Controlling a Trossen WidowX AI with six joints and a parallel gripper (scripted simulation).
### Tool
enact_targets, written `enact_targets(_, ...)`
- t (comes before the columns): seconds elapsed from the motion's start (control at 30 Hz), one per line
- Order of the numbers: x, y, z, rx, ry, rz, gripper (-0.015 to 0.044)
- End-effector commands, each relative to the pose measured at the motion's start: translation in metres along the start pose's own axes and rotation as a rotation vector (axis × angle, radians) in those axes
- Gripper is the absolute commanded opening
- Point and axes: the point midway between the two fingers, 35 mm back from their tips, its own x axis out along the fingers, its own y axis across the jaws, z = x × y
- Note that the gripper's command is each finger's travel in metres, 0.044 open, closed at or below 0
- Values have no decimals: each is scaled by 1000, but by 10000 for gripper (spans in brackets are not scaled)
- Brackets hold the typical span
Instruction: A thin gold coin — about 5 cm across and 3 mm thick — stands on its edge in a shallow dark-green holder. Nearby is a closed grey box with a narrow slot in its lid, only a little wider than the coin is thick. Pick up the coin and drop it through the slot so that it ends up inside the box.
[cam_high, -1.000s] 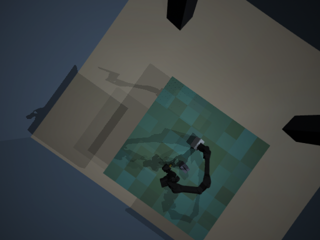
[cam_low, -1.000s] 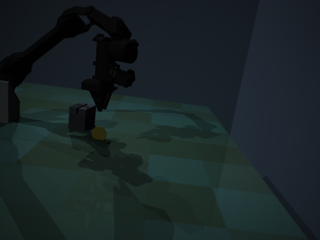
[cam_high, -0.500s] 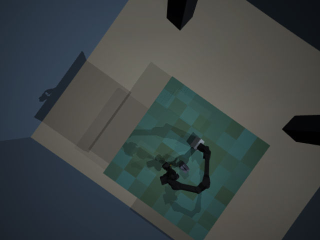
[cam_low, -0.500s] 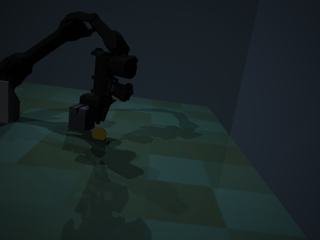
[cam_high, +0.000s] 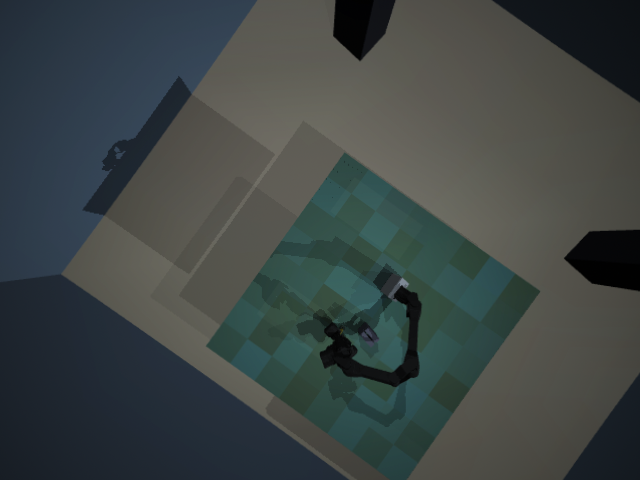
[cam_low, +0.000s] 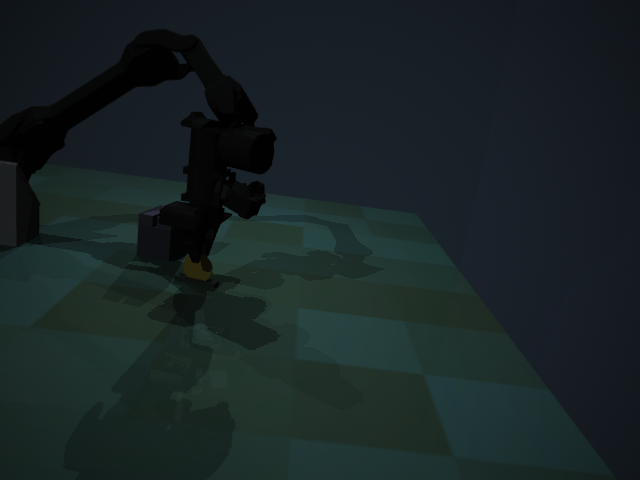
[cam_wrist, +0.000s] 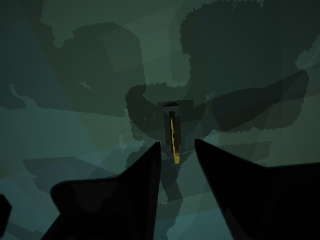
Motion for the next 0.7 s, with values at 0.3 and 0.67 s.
enact_targets(0.3, 22, 1, -3, 9, 6, 6, 161)
enact_targets(0.67, 29, 1, -3, 9, 6, 7, 29)
